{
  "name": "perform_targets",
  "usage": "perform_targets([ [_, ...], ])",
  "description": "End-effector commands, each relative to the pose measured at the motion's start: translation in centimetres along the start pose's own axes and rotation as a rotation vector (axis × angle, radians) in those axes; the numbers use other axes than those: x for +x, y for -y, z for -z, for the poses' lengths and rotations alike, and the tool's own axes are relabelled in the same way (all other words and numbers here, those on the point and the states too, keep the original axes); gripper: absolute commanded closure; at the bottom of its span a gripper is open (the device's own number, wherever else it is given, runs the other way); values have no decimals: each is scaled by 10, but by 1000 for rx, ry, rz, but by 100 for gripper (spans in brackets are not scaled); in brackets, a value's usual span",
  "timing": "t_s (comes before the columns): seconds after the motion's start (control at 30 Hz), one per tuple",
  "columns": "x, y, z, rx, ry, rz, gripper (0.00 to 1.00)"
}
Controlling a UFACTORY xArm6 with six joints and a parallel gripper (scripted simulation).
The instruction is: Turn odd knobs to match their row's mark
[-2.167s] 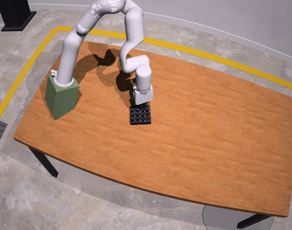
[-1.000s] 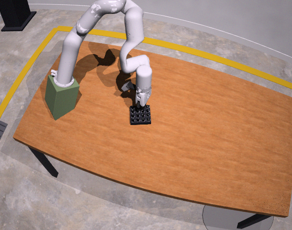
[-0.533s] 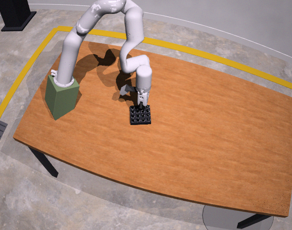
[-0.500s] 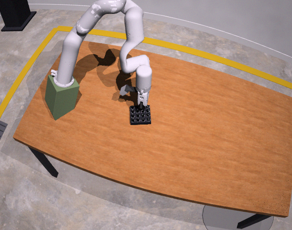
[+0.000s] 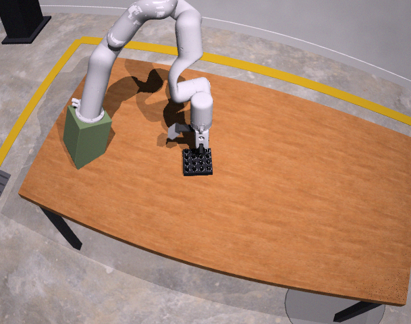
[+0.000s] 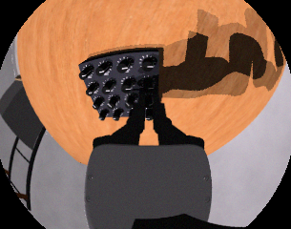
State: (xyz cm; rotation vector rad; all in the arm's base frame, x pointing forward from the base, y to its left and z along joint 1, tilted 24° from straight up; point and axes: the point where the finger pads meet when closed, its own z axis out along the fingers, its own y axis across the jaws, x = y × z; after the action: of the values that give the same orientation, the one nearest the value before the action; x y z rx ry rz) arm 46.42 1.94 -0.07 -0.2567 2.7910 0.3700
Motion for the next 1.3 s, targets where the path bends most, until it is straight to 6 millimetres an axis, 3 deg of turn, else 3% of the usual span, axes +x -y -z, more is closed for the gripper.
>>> perform_targets([
  [0.0, -1, 0, 1, -2, 13, 39, 92],
  [0.9, -1, 0, 1, -2, 13, 69, 92],
  [0.93, -1, 0, 1, -2, 13, 69, 81],
  [1.27, -1, 0, 1, -2, 13, 69, 81],
])
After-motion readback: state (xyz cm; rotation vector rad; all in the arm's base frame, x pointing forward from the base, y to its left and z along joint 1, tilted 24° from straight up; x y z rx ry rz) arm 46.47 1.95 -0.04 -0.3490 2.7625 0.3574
